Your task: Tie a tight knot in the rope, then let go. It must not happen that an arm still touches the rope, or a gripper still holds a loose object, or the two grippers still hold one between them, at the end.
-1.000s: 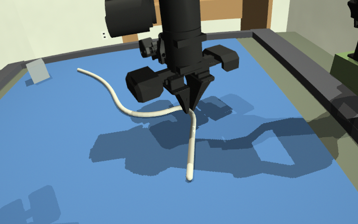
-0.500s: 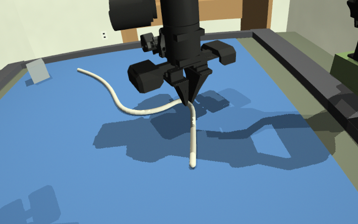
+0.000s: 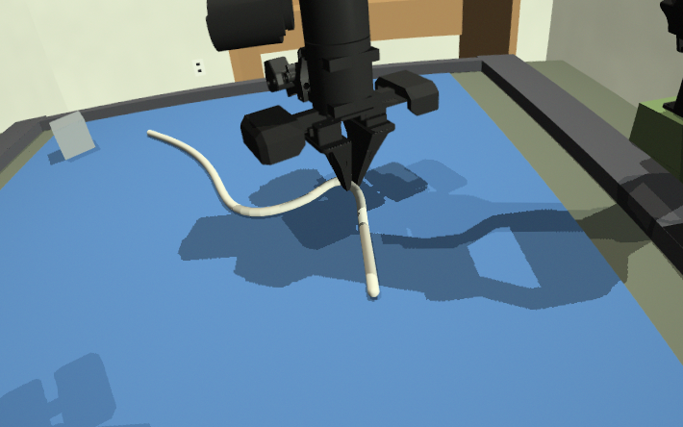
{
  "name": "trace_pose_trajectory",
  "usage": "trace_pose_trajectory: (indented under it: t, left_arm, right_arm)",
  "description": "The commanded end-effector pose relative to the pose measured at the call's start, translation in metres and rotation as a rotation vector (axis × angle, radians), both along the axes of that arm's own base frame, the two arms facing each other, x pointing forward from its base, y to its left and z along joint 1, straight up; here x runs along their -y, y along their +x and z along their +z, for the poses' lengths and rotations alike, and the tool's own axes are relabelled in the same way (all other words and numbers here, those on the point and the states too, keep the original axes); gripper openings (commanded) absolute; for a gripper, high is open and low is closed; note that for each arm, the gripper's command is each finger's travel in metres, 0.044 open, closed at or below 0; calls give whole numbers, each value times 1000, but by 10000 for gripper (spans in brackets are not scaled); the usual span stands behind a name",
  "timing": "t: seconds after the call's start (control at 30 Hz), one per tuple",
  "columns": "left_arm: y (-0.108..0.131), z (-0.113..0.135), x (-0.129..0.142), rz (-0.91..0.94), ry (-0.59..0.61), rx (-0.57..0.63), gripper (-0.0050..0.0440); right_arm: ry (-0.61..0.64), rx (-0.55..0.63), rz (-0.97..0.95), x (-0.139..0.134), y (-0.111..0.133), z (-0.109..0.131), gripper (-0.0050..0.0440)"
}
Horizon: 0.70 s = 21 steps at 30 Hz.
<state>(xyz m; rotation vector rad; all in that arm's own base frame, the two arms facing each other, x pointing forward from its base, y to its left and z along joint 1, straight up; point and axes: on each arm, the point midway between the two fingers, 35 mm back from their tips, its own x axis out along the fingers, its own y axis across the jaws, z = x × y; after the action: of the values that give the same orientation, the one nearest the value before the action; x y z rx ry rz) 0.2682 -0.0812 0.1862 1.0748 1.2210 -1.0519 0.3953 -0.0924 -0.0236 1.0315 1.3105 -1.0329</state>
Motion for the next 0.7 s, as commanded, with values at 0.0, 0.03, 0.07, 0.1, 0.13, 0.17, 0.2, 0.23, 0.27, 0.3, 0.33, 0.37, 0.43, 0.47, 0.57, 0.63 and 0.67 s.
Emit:
trace_pose_trajectory:
  t: [0.0,0.03,0.07,0.1,0.13,0.17,0.2,0.23,0.27,0.3,0.33,0.37,0.43,0.47,0.57,0.63,0.67]
  left_arm:
    - [0,6,1,-3,-10,16,85]
    - [0,6,1,-3,-10,16,85]
    - [0,6,1,-3,-10,16,85]
    - [0,6,1,-3,-10,16,85]
    - [0,6,1,-3,-10,16,85]
    - [0,6,1,-3,-10,16,85]
    - [0,6,1,-3,-10,16,85]
    - [0,6,1,-3,-10,16,85]
    - [0,6,1,-3,-10,16,85]
    - [0,6,1,-3,-10,16,85]
    - [0,6,1,-3,-10,16,85]
    - [0,6,1,-3,-10,16,85]
    - [0,6,1,-3,-10,16,85]
    - [0,6,1,-3,-10,16,85]
    - [0,6,1,-3,-10,16,85]
    - [0,6,1,-3,-10,16,85]
    - [0,6,1,-3,-10,16,85]
  right_arm:
    - [-6,30,-1,8,7,11,30]
    - [-6,30,-1,8,7,11,30]
    - [-6,30,-1,9,7,11,30]
    - [-6,30,-1,10,7,11,30]
    - [-6,30,-1,10,7,11,30]
    - [-6,30,-1,10,7,11,30]
    - [-6,30,-1,12,7,11,30]
    - [-6,30,-1,15,7,11,30]
    - [-7,30,-1,18,7,11,30]
    - [-7,30,-1,21,8,11,30]
    - [-7,30,-1,24,8,11,30]
    - [-7,30,-1,26,8,11,30]
    - [-7,30,-1,28,8,11,30]
    - [-7,30,-1,28,8,11,30]
    - [-8,30,-1,30,9,11,30]
    - [-8,30,-1,34,12,11,30]
    - [-8,30,-1,36,13,11,30]
